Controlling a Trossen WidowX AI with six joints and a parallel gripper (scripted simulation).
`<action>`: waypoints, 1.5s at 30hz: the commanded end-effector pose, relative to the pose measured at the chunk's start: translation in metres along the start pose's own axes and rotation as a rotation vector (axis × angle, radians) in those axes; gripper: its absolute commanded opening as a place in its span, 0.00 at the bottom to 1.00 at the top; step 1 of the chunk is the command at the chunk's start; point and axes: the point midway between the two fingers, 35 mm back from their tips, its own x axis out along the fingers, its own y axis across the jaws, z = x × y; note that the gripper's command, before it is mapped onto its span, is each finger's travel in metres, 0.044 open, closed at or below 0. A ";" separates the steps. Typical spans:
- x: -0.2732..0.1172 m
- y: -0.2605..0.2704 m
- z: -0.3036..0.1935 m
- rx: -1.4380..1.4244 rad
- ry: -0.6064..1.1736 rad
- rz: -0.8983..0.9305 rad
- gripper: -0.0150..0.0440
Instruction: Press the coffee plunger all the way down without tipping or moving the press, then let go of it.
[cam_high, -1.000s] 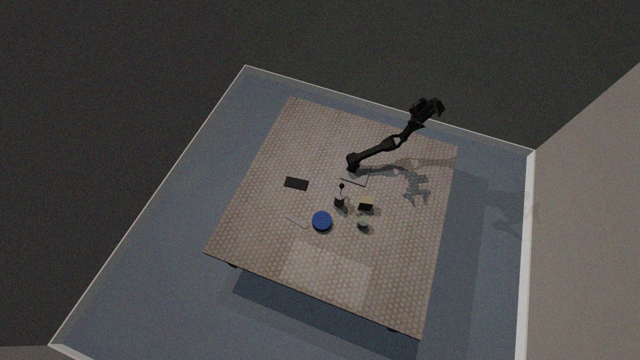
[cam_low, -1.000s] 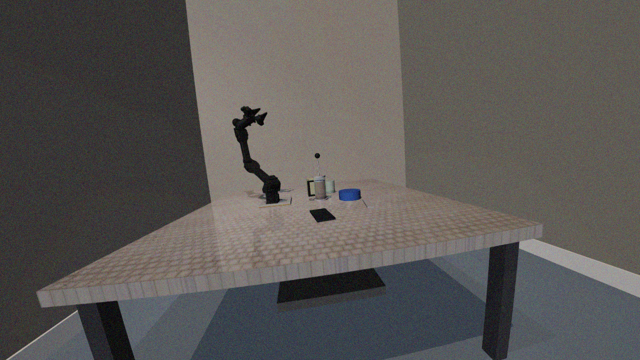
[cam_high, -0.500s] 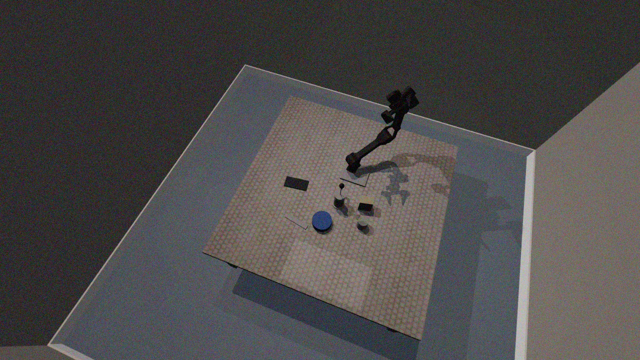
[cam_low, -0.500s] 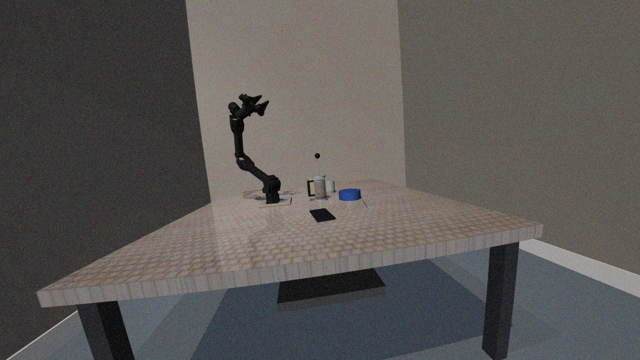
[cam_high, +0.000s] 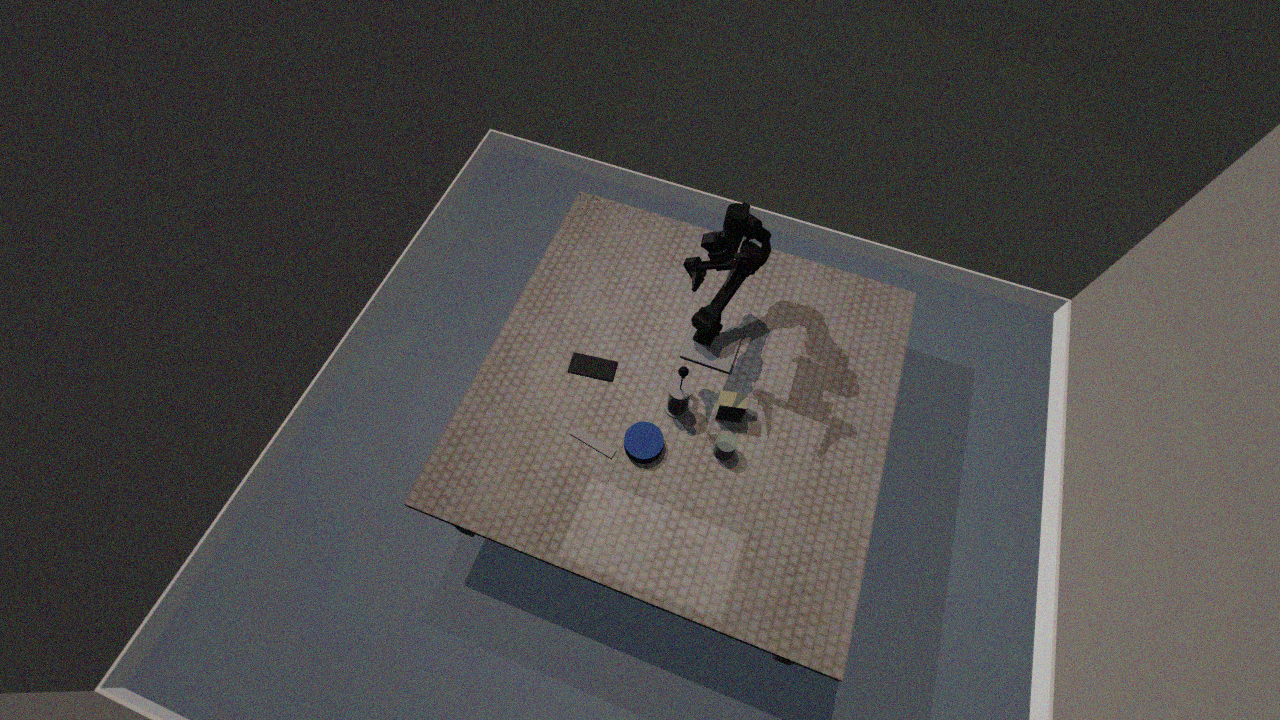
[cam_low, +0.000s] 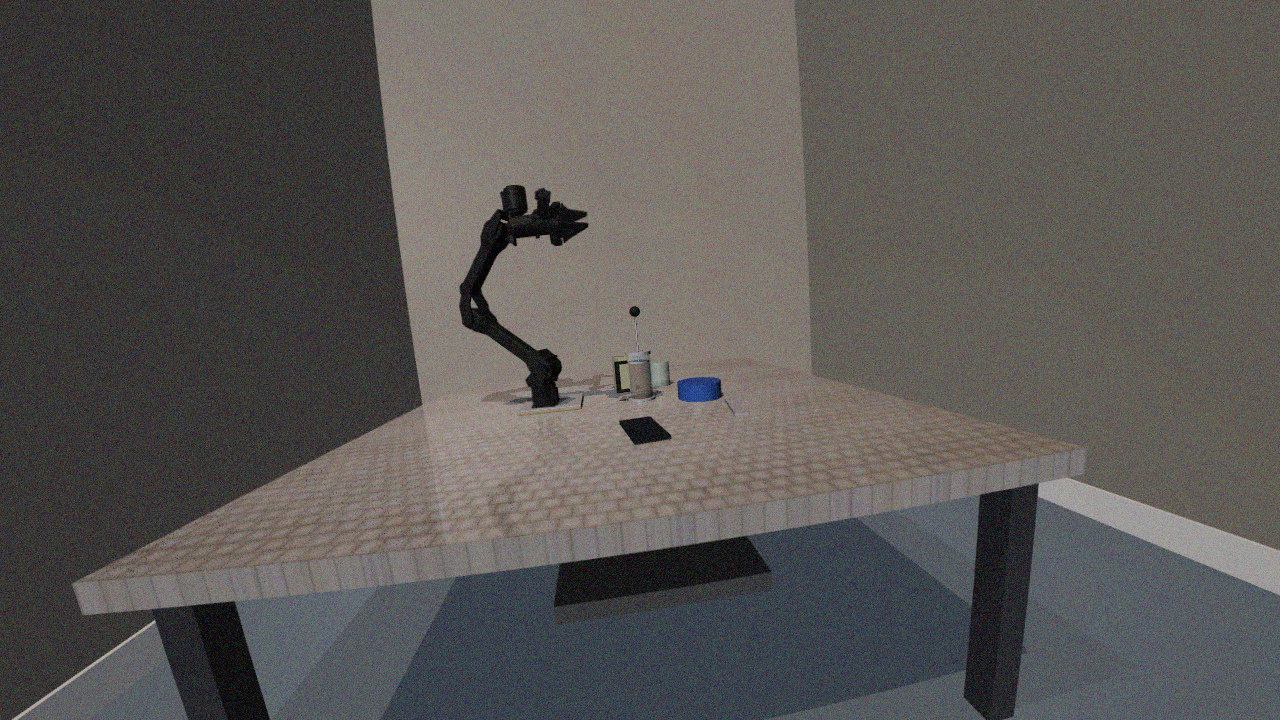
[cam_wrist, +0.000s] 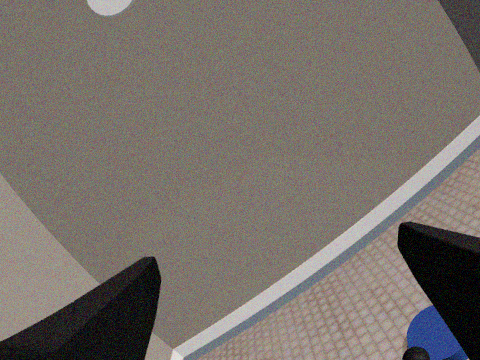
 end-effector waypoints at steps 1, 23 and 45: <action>0.036 -0.043 -0.047 -0.187 0.196 -0.101 1.00; 0.073 -0.124 -0.184 -0.556 0.544 -0.156 1.00; 0.099 -0.132 -0.197 -0.556 0.542 -0.155 1.00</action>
